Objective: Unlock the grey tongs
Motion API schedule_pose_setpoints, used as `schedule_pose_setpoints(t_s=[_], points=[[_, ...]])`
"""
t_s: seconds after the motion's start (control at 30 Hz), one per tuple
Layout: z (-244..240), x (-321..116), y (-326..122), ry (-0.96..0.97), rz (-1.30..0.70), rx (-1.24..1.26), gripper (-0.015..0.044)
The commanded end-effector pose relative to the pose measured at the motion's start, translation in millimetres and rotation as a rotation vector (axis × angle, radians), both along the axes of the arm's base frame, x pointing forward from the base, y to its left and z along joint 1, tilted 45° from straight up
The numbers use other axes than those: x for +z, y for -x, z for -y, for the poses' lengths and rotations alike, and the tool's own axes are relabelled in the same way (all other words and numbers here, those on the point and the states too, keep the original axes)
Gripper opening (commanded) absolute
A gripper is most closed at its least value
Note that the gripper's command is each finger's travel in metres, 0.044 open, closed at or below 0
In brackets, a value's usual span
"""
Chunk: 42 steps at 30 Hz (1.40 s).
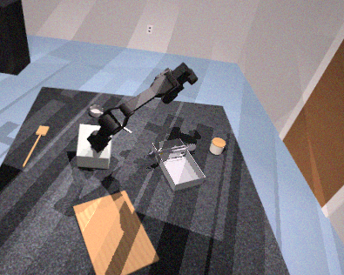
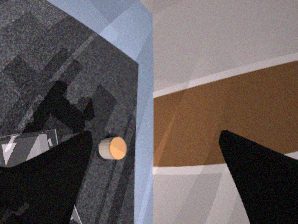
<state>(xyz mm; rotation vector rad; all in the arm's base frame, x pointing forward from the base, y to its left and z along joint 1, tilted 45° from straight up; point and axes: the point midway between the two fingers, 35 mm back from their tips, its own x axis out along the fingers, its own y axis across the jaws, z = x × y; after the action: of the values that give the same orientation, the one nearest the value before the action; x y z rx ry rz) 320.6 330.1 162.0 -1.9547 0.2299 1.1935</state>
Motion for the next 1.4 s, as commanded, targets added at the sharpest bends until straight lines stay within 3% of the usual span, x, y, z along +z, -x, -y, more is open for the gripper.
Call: schedule_pose_setpoints(t_s=[0.0,0.3,0.67,1.37], points=[[42.9,-51.4,-34.5,0.363,-0.022,0.125,0.044],[119.2,-123.1,-65.1,0.859,-0.206,0.407,0.044],[218.7,-193.8,-72.7,1.285,-0.639,0.921,0.044],[234.9,-192.7,-75.1,1.307,-0.69,0.976,0.044]])
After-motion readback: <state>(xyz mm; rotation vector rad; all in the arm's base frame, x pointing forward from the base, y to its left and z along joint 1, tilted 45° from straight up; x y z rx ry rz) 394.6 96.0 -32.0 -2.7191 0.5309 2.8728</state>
